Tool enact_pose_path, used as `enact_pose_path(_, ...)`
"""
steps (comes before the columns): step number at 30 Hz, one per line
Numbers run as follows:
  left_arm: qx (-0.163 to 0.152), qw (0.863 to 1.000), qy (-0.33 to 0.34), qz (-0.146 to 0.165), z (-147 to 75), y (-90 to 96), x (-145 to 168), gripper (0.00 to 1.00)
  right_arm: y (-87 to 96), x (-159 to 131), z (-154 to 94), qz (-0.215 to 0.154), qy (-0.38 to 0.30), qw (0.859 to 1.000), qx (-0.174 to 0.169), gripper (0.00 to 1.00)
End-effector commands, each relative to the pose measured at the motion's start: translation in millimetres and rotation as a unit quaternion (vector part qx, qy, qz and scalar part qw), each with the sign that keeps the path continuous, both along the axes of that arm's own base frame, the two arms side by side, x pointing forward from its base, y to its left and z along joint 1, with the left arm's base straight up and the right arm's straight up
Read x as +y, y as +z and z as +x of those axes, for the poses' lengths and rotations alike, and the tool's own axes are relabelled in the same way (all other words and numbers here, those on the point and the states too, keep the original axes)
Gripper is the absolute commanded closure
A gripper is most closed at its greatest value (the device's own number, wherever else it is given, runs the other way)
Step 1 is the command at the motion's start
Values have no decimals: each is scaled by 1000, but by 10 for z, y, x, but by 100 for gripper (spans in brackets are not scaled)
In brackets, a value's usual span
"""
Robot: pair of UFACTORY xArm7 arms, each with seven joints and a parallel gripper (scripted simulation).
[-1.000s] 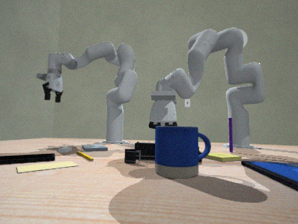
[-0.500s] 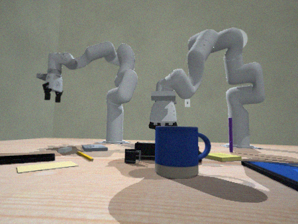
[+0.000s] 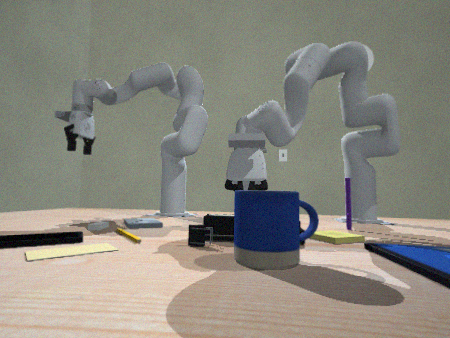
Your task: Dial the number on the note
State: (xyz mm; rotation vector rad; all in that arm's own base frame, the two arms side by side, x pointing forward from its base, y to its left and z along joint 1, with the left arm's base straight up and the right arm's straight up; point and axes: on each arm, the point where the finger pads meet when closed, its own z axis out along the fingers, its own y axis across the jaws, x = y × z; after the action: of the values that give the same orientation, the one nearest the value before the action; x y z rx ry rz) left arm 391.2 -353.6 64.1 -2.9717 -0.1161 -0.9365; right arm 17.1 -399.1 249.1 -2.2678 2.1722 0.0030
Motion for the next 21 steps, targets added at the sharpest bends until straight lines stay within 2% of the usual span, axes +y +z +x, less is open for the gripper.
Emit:
enact_pose_path(1,-1,1000,0,-1,8,11,-5,100,9,-6,1,-1,0,1000,0,0)
enact_pose_path(21,-1,1000,0,-1,134,11,4,100,9,-6,1,-1,0,1000,0,0)
